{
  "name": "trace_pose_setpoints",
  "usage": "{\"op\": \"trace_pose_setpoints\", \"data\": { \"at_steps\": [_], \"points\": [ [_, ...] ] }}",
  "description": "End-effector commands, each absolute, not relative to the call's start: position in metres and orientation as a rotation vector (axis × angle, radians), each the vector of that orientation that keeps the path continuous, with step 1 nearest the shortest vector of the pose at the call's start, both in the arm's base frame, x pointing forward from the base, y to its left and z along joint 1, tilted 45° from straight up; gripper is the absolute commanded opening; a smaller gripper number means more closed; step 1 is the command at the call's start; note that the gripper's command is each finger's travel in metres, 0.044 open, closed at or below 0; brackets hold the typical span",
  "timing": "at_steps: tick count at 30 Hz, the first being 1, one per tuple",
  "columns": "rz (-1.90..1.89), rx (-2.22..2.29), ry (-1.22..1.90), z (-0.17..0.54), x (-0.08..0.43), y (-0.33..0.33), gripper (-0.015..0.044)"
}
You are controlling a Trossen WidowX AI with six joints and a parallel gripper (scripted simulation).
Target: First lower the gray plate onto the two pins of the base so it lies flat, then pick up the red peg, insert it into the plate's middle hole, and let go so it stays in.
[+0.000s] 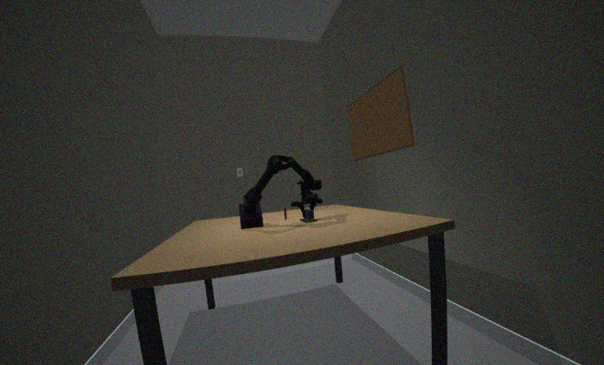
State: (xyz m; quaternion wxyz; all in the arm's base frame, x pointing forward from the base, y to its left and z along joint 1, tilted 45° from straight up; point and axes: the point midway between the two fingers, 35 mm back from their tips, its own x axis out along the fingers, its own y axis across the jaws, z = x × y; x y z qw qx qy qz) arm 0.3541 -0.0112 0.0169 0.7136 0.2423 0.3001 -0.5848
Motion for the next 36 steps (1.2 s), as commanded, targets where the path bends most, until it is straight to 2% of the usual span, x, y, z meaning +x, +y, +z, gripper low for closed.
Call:
{"op": "trace_pose_setpoints", "data": {
  "at_steps": [1,10,14,22,31,36],
  "points": [
    [-1.297,0.538,0.664,0.017,0.354,-0.011,0.0210],
    [-1.297,0.538,0.664,0.017,0.354,-0.011,0.0440],
    [-1.296,0.539,0.667,0.024,0.355,-0.003,0.0440],
    [-1.300,0.532,0.672,0.099,0.339,0.071,0.0440],
    [-1.293,0.524,0.682,0.094,0.341,0.077,0.0440],
    [-1.228,0.432,0.779,0.053,0.309,0.121,0.0440]
  ]
}}
